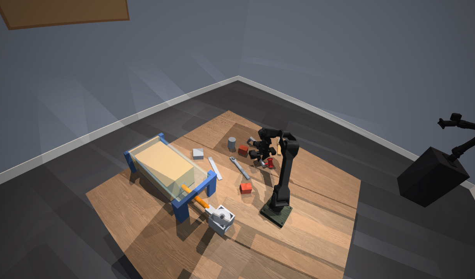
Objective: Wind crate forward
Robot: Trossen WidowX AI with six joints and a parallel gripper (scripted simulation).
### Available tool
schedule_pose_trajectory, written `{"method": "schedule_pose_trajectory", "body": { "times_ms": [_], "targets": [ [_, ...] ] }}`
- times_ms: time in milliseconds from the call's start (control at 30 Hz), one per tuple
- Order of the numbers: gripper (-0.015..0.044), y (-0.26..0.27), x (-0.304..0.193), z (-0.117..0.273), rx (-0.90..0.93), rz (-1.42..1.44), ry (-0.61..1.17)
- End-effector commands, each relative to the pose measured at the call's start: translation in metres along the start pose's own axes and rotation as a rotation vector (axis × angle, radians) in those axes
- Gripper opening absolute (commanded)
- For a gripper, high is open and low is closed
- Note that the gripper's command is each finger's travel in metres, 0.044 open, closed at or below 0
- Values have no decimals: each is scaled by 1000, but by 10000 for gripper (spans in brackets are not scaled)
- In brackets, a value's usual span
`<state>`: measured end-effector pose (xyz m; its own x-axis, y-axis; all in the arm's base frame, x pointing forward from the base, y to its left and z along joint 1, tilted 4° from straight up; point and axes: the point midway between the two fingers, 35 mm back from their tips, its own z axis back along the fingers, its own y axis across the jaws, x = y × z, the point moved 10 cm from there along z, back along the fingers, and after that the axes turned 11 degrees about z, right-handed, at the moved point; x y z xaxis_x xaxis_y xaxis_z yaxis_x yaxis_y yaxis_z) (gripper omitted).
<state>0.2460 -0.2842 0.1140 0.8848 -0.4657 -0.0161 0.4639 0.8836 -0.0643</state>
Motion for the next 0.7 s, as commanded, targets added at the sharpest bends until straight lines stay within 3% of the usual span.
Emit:
{"method": "schedule_pose_trajectory", "body": {
  "times_ms": [0,433,667],
  "targets": [
    [100,0,0,0,0,0,0],
    [0,0,0,0,0,0,0],
    [0,-1,3,13,1,0,-1]
  ]
}}
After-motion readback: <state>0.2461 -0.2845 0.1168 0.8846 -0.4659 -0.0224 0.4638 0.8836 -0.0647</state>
